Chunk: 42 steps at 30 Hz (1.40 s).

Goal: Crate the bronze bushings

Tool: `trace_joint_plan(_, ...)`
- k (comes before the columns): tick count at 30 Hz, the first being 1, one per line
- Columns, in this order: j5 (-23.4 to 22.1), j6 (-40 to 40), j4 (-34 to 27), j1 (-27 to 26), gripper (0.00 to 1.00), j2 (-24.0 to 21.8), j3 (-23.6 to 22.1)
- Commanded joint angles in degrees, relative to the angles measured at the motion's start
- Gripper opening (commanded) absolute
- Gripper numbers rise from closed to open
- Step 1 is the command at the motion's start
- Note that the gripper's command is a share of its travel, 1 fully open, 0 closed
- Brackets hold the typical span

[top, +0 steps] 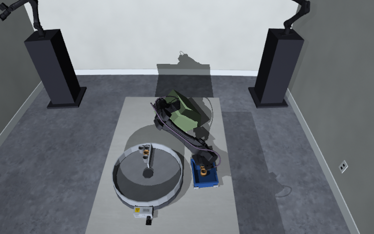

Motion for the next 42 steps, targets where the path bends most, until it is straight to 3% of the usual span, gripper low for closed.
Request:
trace_joint_plan(1,0.05,0.09,1.05,2.32,0.0,-2.58,1.32)
trace_joint_plan(37,0.05,0.08,0.93,2.32,0.0,-2.58,1.35)
trace_joint_plan(38,0.05,0.08,0.93,2.32,0.14,-2.58,1.35)
trace_joint_plan(42,0.17,0.08,0.92,2.32,0.14,-2.57,1.37)
